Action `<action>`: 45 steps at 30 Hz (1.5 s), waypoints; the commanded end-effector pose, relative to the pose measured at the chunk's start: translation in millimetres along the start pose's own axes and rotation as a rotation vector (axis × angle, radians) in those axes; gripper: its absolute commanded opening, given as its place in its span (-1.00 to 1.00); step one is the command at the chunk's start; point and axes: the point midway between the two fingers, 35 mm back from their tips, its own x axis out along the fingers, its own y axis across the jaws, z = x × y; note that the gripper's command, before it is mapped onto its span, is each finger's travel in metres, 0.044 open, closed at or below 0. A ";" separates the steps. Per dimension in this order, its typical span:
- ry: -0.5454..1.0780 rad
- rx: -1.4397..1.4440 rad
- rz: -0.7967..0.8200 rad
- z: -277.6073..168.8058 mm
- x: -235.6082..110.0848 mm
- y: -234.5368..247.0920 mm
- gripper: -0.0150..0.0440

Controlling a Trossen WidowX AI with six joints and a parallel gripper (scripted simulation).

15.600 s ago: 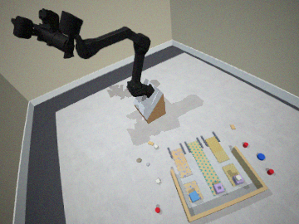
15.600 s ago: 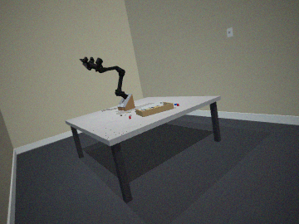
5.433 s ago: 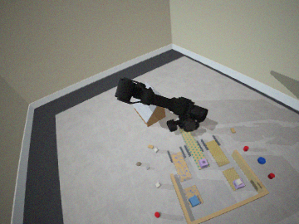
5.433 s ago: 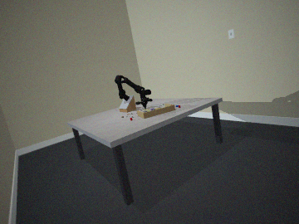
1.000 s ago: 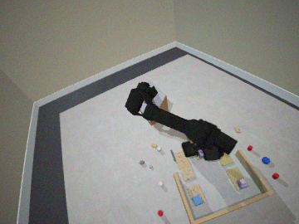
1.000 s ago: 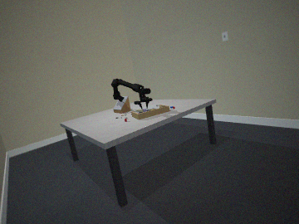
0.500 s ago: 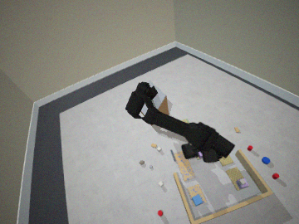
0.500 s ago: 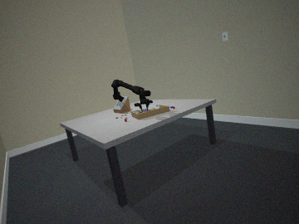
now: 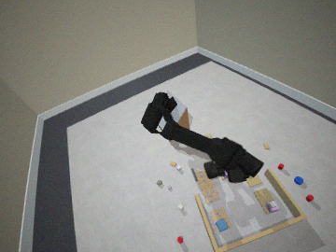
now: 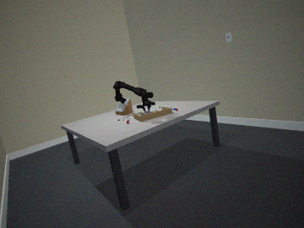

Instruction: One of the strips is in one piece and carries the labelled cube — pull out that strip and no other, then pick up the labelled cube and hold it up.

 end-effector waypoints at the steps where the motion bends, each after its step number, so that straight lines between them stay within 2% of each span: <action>1: 0.000 0.000 0.000 -4.5 -4.6 -1.5 -0.49; 15: 0.004 -0.012 -0.003 -53.7 -41.8 -20.1 -0.49; 36: 0.006 -0.014 -0.003 -103.0 -44.1 -39.5 -0.49; 42: 0.006 -0.014 -0.002 -102.7 -75.4 -38.9 -0.49; 45: 0.006 -0.014 -0.002 -102.8 -79.4 -39.1 -0.49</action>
